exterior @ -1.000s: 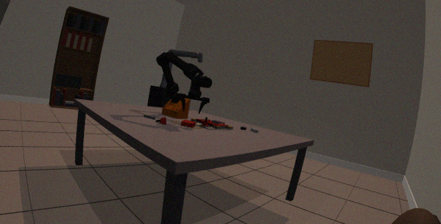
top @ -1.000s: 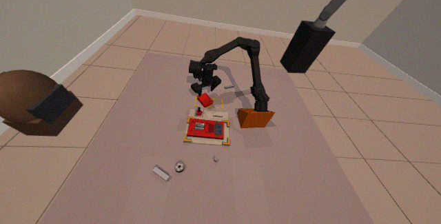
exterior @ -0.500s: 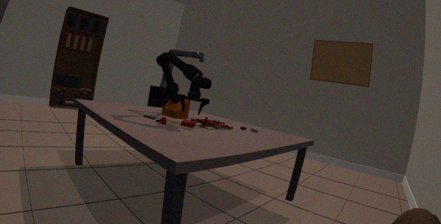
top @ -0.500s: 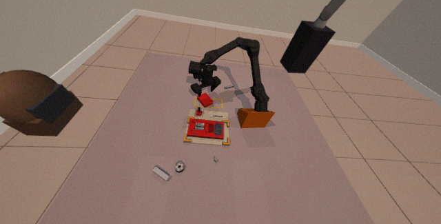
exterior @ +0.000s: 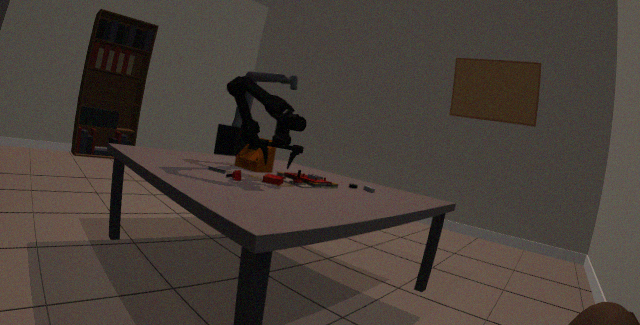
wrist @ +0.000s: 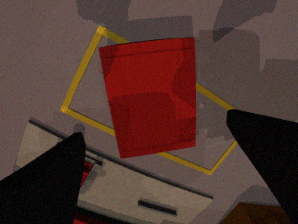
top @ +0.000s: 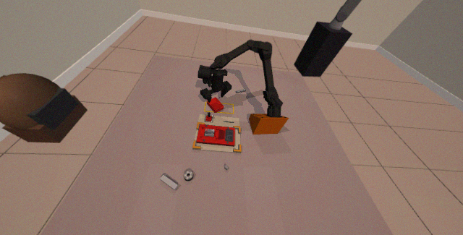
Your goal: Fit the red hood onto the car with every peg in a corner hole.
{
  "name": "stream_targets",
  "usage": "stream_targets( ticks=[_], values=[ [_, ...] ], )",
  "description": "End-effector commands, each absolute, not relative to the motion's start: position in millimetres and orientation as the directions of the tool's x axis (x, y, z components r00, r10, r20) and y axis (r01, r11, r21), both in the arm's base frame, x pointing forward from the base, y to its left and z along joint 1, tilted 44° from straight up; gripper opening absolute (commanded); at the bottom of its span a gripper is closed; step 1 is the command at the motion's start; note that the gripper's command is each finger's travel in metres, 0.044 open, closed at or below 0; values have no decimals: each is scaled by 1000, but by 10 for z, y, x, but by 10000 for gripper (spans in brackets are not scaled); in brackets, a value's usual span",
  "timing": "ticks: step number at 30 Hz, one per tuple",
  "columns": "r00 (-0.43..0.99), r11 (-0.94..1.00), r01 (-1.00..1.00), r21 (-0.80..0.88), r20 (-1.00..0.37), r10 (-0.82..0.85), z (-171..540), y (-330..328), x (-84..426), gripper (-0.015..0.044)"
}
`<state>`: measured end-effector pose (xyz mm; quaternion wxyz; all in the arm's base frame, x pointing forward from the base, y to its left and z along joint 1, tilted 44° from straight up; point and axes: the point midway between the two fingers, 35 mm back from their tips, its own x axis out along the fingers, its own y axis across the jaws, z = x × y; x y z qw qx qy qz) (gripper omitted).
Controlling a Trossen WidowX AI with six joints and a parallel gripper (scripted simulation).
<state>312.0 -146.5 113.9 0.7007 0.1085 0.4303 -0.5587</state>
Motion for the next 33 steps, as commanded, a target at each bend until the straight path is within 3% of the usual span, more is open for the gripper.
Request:
stream_targets(
  ticks=[1, 33],
  values=[
    [4, 353, 874, -332, -724, -690, 1118, -1487, 3116, 440],
    [4, 353, 874, -333, -723, -690, 981, -1627, 3105, 440]
  ],
)
